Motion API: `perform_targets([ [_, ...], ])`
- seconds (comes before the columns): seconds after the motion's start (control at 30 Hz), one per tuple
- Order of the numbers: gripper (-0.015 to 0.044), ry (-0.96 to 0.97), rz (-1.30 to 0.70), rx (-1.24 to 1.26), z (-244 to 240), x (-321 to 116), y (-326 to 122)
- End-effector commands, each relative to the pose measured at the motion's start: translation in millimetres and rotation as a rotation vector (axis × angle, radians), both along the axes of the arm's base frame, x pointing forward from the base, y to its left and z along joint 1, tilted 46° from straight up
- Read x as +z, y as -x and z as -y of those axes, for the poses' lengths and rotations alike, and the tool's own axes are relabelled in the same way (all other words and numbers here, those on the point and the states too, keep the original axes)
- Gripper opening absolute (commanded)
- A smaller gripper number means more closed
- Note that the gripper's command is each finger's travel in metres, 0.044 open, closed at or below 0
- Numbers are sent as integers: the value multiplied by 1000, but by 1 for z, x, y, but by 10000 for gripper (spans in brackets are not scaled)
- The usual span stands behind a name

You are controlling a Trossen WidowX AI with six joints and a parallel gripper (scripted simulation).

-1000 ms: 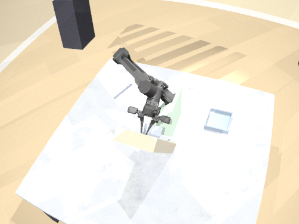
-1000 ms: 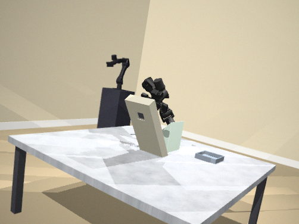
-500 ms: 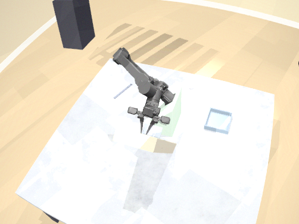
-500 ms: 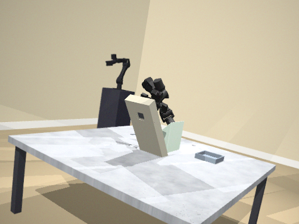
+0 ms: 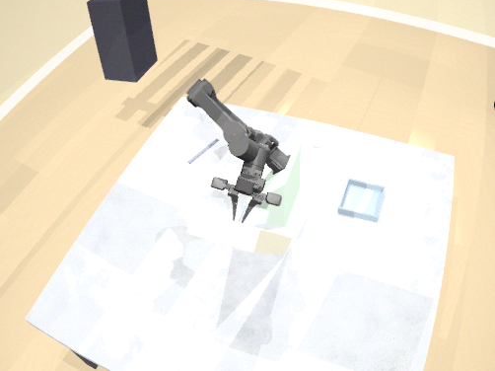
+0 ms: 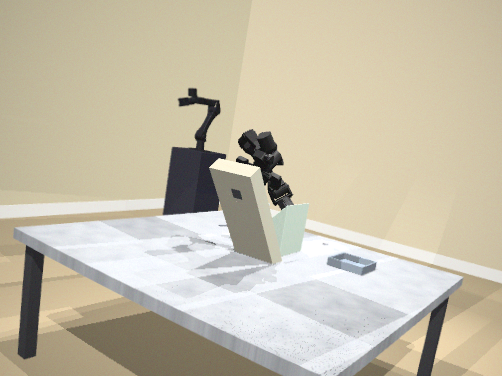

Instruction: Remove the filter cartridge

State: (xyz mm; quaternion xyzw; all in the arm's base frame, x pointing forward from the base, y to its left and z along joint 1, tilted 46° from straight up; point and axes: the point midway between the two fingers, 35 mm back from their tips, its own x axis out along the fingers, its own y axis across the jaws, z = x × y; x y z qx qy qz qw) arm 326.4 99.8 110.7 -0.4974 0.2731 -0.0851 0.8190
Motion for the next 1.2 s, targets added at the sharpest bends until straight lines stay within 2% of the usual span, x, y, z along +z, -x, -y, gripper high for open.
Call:
perform_targets([
  [0.0, 92, 5, -7, 3, 1, -2, 0],
  [1.17, 92, 5, -7, 3, 4, -4, -6],
])
